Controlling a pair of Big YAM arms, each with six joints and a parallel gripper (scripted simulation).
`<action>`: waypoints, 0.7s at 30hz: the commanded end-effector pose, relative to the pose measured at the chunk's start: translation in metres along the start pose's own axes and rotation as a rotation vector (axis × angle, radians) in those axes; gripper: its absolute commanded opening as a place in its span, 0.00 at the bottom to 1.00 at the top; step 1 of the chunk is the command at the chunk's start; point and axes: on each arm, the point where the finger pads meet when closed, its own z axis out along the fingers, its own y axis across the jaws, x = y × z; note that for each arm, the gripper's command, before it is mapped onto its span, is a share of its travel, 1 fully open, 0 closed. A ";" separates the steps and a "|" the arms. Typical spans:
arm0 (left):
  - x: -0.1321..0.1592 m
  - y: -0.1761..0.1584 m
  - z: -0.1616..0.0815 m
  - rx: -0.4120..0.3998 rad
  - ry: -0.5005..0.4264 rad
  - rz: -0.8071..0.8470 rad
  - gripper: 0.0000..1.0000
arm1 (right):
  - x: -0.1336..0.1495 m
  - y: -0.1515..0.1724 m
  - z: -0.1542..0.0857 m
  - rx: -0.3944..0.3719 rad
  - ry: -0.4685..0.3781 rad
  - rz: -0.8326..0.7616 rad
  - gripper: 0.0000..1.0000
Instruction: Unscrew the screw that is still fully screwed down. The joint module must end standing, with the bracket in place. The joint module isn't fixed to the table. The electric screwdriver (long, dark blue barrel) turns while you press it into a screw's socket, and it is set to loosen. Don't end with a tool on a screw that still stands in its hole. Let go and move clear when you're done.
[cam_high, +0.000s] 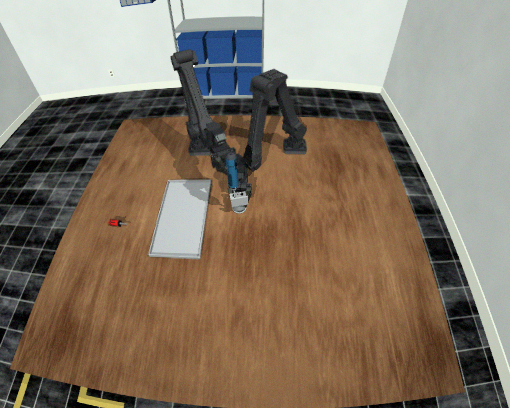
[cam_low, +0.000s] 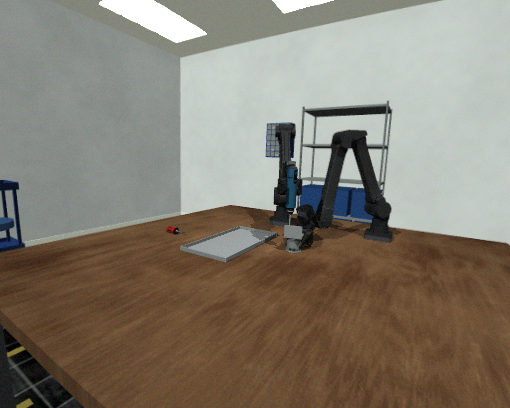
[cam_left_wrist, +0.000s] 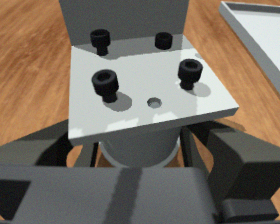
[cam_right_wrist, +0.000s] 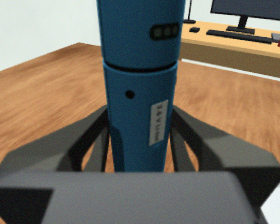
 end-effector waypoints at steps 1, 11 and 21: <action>-0.008 -0.006 0.002 0.007 -0.018 -0.012 0.59 | -0.023 0.006 0.003 -0.010 -0.069 -0.009 0.42; -0.008 -0.006 0.002 0.007 -0.018 -0.012 0.59 | -0.023 0.006 0.003 -0.010 -0.069 -0.009 0.42; -0.008 -0.006 0.002 0.007 -0.018 -0.012 0.59 | -0.019 0.006 0.001 -0.010 -0.059 -0.009 0.42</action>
